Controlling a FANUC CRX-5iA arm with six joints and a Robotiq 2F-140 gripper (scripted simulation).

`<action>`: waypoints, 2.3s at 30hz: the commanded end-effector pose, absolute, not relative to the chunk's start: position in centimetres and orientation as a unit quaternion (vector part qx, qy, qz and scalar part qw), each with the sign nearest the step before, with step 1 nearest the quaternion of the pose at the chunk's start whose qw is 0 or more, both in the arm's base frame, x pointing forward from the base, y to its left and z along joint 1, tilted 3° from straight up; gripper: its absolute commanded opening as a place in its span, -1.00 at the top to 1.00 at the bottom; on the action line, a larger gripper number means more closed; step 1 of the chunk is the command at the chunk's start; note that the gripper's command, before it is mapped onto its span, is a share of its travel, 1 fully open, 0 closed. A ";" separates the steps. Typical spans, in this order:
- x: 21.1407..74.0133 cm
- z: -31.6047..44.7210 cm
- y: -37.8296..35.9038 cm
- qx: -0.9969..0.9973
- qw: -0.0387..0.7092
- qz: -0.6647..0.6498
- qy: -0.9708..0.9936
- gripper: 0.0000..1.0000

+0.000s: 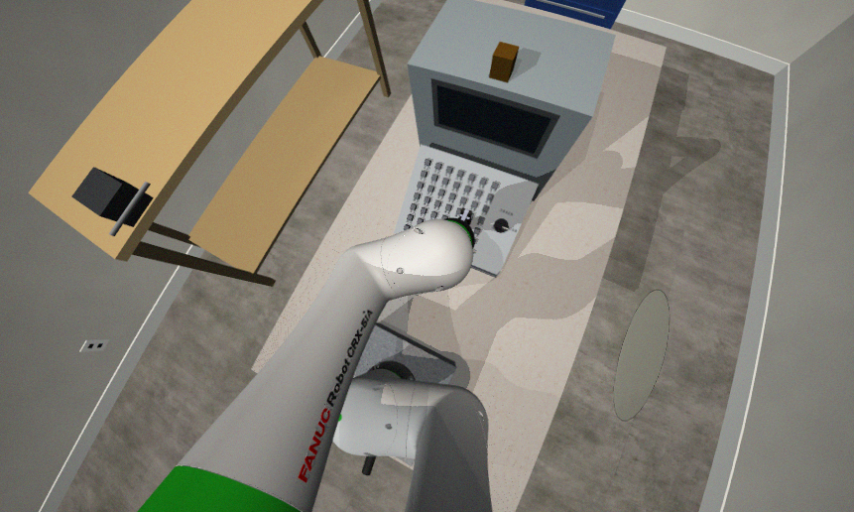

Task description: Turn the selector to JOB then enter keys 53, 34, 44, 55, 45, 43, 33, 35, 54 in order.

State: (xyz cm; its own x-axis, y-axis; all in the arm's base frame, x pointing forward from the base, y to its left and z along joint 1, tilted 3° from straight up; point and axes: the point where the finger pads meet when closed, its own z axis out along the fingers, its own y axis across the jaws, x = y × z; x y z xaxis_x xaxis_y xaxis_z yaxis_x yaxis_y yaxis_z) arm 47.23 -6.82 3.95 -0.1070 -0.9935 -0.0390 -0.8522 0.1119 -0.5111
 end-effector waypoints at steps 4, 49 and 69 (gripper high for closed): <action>47.4 3.8 -6.8 -0.640 0.191 -0.185 0.721 1.00; 47.1 4.2 -6.8 -0.640 0.191 -0.185 0.721 1.00; 45.6 6.6 -6.8 -0.640 0.191 -0.185 0.721 1.00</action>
State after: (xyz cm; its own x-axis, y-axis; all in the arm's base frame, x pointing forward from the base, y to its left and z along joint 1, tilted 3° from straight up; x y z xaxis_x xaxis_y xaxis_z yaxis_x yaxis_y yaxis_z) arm 45.71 -6.76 6.48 -0.1070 -0.9935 -0.0389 -0.8523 0.1118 -0.5109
